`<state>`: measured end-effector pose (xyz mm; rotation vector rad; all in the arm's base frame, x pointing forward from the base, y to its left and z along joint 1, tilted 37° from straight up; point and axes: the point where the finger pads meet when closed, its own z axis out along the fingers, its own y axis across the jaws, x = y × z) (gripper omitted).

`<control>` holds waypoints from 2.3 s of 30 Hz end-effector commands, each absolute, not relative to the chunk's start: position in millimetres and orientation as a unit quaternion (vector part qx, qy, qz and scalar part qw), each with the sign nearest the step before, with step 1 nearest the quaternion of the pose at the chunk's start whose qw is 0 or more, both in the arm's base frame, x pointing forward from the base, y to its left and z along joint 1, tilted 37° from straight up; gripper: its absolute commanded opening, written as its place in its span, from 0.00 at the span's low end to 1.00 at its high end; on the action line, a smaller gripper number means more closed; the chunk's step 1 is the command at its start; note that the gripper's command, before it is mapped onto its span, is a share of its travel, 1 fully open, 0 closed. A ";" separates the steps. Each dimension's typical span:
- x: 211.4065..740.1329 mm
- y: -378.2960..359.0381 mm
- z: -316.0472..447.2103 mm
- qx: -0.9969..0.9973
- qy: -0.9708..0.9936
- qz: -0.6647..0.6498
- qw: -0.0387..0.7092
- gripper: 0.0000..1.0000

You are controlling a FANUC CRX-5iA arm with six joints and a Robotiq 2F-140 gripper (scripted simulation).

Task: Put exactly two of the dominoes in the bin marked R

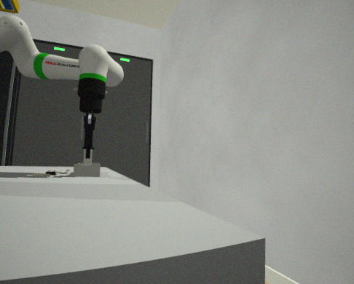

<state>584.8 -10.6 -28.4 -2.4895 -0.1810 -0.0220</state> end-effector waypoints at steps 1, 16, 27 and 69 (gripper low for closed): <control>584.9 -5.2 -35.8 -0.946 -0.069 -0.009 0.317 0.05; 584.9 -5.2 -35.8 -0.946 -0.069 -0.009 0.317 0.05; 584.9 -5.2 -35.8 -0.946 -0.069 -0.009 0.317 0.05; 585.5 -20.4 -15.5 -0.946 -0.069 -0.009 0.317 0.05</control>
